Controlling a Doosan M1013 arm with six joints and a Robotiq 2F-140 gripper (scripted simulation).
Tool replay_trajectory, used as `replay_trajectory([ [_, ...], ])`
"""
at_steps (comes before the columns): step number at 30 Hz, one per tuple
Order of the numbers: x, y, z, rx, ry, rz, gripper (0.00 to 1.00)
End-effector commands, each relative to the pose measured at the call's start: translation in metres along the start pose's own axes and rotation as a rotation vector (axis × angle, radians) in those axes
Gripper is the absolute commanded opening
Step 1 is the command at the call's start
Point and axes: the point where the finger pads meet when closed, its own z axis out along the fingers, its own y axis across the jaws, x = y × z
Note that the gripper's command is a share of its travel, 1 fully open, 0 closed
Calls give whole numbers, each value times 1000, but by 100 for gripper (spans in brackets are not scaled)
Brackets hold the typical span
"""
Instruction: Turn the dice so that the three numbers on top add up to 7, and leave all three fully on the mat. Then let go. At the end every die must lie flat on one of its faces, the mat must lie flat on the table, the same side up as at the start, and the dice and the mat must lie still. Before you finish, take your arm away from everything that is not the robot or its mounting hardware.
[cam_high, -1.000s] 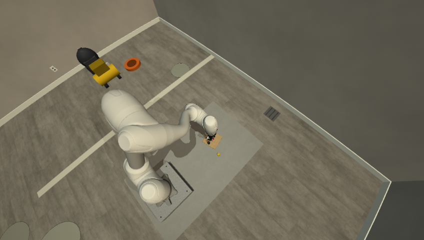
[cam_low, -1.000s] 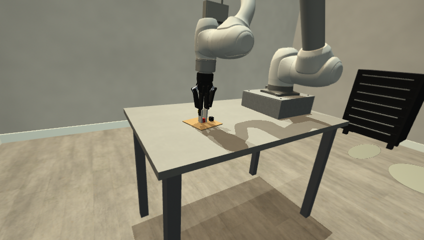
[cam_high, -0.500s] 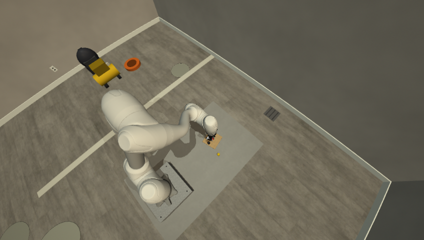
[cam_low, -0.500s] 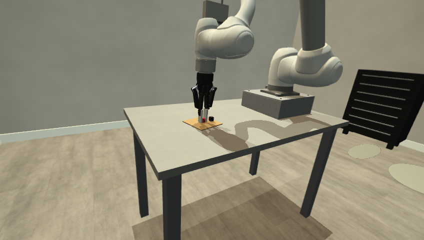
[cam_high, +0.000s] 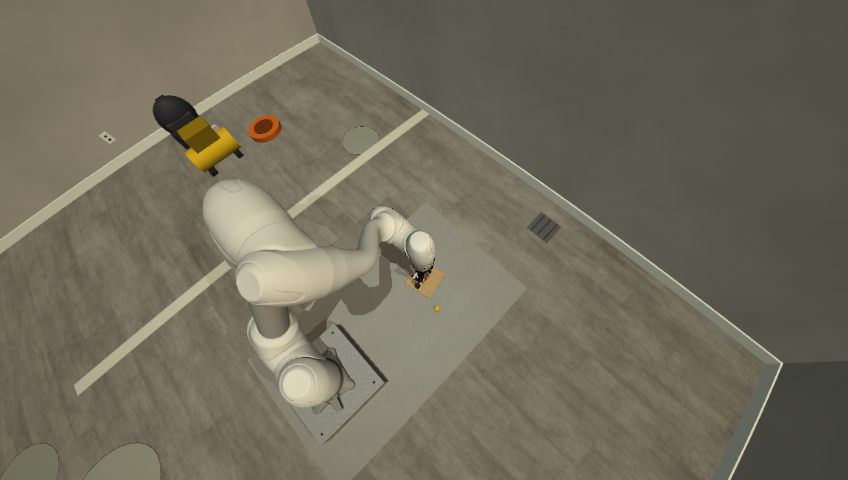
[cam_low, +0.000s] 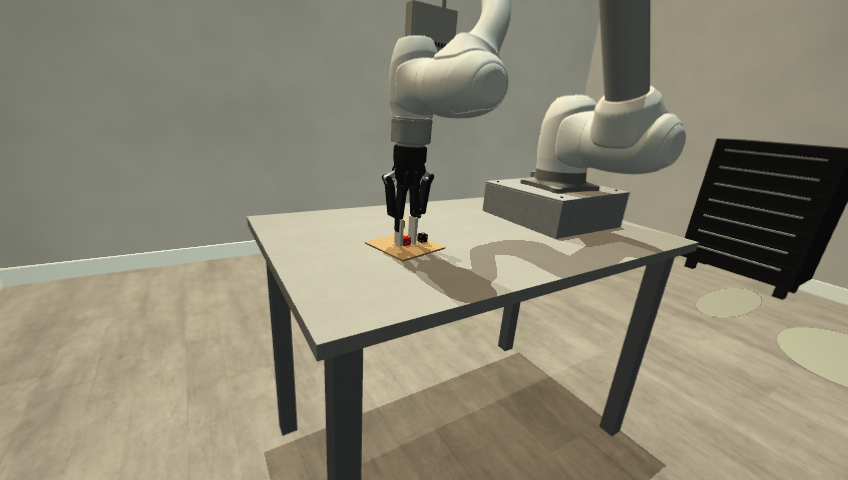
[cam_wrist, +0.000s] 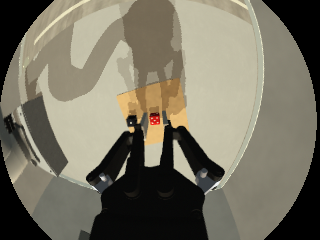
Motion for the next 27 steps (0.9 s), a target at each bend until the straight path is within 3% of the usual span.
replay_trajectory([
  [1, 0, 0, 0, 0, 0, 0, 21],
  [12, 0, 0, -7, 0, 0, 0, 21],
  [27, 0, 0, -70, 0, 0, 0, 21],
])
